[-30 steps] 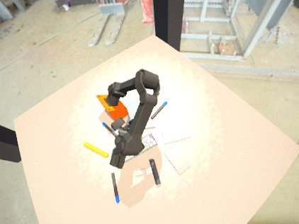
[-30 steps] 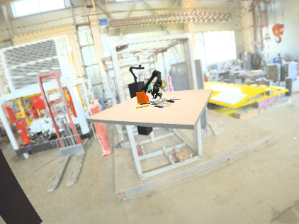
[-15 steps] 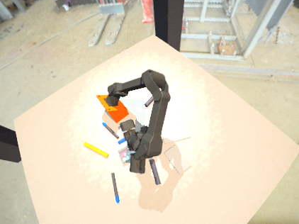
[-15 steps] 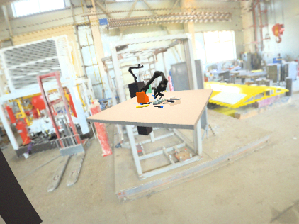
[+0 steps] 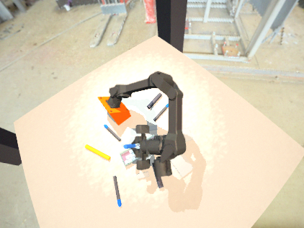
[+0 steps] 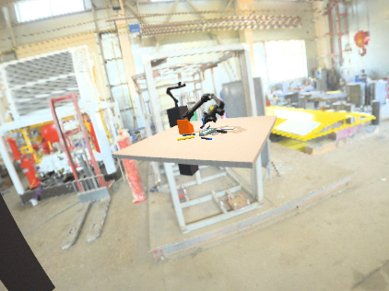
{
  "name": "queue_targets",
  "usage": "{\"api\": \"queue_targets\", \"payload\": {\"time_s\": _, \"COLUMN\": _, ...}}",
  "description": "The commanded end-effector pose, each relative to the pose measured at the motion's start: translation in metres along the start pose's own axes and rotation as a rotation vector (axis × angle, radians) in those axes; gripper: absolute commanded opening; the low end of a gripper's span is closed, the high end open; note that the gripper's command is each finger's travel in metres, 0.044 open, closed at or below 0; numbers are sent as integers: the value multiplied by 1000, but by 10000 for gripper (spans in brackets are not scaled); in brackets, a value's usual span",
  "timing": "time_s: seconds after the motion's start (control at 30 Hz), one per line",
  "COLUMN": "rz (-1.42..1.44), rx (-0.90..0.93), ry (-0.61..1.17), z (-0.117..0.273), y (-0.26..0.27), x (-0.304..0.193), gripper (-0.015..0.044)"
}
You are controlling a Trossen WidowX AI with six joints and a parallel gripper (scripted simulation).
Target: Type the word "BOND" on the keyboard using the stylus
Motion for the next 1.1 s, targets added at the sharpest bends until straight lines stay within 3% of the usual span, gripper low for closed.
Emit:
{"api": "queue_targets", "payload": {"time_s": 0.0, "rz": -88, "rx": -44, "ry": 82, "z": 13, "y": 0, "x": 7, "gripper": 0}}
{"api": "queue_targets", "payload": {"time_s": 0.37, "rz": -265, "rx": -146, "ry": 221, "z": 36, "y": -3, "x": 19, "gripper": 0}}
{"api": "queue_targets", "payload": {"time_s": 0.63, "rz": -265, "rx": -145, "ry": 220, "z": 13, "y": -14, "x": 42, "gripper": 0}}
{"api": "queue_targets", "payload": {"time_s": 0.97, "rz": -265, "rx": -145, "ry": 220, "z": 13, "y": -15, "x": 42, "gripper": 0}}
{"api": "queue_targets", "payload": {"time_s": 1.07, "rz": -265, "rx": -145, "ry": 220, "z": 12, "y": -18, "x": 44, "gripper": 79}}
Point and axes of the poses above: the point midway between the two fingers, 35 mm back from their tips, its own z axis back along the fingers, its own y axis across the jaws, x = y × z, the point moved 7 cm from there along z, back along the fingers, and after that the axes turned 5 degrees about z, right-handed, at the moved point
